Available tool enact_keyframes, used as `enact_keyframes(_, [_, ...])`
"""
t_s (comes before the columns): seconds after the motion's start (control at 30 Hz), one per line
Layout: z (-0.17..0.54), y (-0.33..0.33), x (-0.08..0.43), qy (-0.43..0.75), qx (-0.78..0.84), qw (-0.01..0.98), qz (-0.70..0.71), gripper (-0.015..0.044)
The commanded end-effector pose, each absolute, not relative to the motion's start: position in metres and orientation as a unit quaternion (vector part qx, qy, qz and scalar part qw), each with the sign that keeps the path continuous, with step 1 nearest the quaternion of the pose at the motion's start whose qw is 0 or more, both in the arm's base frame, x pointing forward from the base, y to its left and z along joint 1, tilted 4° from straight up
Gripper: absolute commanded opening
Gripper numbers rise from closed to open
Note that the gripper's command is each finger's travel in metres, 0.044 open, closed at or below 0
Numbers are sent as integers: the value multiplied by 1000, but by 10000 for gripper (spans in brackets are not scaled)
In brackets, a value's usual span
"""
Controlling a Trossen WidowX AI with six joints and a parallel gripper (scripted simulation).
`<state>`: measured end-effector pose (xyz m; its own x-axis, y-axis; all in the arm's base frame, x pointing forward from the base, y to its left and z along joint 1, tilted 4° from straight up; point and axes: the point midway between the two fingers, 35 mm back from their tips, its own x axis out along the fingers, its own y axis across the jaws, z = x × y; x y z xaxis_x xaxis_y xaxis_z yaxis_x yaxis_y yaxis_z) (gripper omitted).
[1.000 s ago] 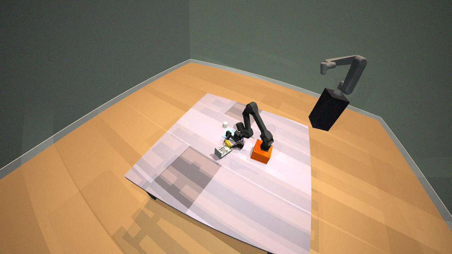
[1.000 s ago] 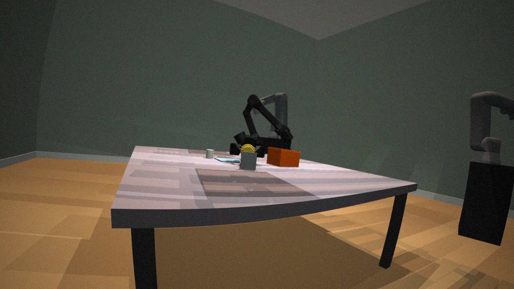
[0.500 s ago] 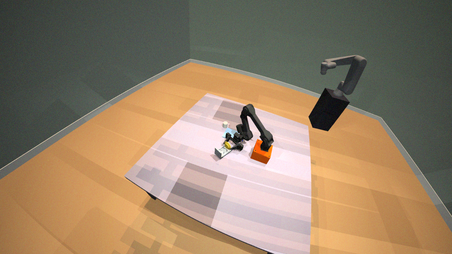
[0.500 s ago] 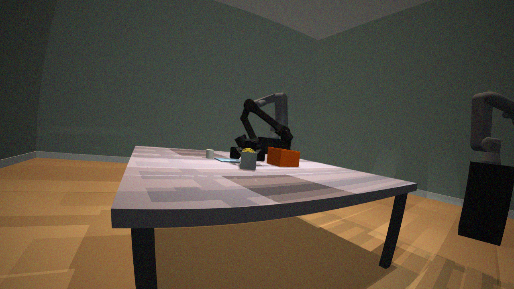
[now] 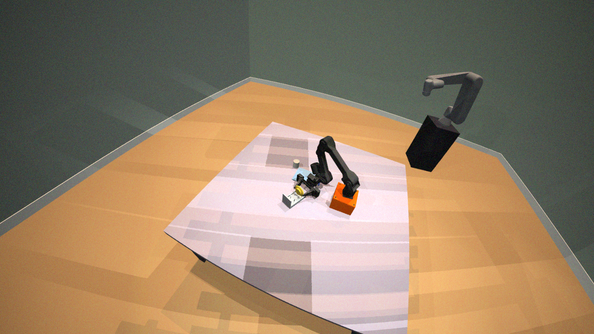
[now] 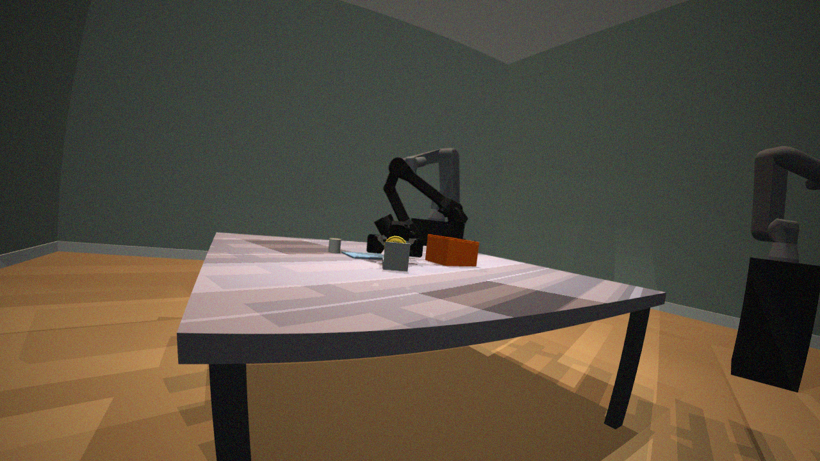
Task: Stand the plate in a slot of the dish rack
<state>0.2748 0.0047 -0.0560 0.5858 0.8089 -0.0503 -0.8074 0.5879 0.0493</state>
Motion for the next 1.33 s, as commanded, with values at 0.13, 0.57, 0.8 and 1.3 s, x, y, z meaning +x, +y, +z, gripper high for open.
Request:
enact_keyframes(0.13, [-56, 5, 275, 34, 11, 890, 454, 394])
enact_keyframes(0.57, [-1, -1, 288, 32, 10, 888, 458, 400])
enact_keyframes(0.8, [53, -2, 294, 30, 10, 886, 463, 400])
enact_keyframes(1.3, [49, -27, 337, 167, 72, 912, 368, 400])
